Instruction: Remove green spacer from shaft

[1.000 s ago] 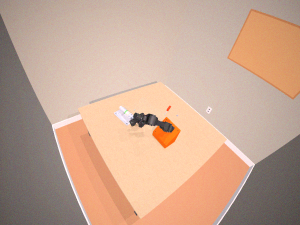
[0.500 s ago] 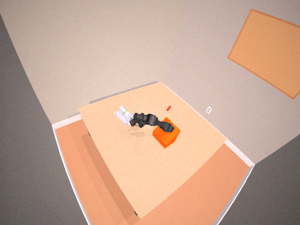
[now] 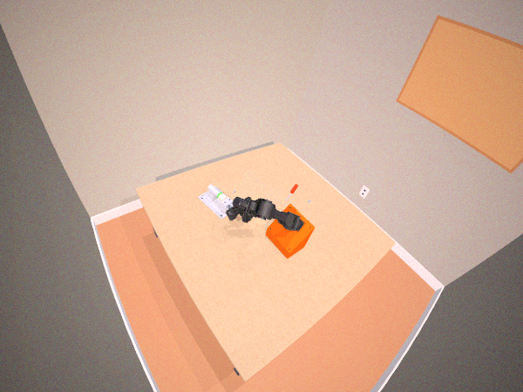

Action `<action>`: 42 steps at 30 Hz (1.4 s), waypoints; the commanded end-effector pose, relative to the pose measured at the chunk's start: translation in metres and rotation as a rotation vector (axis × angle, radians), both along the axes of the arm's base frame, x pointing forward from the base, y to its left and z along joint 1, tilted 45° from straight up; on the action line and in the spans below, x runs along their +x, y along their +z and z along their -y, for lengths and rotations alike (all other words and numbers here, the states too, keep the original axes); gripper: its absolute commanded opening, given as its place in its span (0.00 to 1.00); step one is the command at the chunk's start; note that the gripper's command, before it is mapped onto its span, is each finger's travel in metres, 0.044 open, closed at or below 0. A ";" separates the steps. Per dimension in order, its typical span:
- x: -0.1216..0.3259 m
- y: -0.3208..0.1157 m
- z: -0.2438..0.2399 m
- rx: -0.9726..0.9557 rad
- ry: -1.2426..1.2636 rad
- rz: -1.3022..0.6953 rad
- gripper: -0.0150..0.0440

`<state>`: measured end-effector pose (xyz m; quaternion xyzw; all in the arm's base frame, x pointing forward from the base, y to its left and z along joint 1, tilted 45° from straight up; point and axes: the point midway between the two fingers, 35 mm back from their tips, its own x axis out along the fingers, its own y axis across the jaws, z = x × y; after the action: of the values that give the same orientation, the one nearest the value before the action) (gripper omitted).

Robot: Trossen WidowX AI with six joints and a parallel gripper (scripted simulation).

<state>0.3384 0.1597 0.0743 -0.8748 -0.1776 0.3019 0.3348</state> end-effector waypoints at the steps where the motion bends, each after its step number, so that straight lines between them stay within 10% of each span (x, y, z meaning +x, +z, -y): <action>1: -0.001 0.000 0.000 0.003 0.001 -0.002 0.25; 42: -0.005 -0.001 0.000 0.003 0.001 -0.002 0.25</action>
<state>0.3338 0.1596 0.0736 -0.8747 -0.1775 0.3020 0.3349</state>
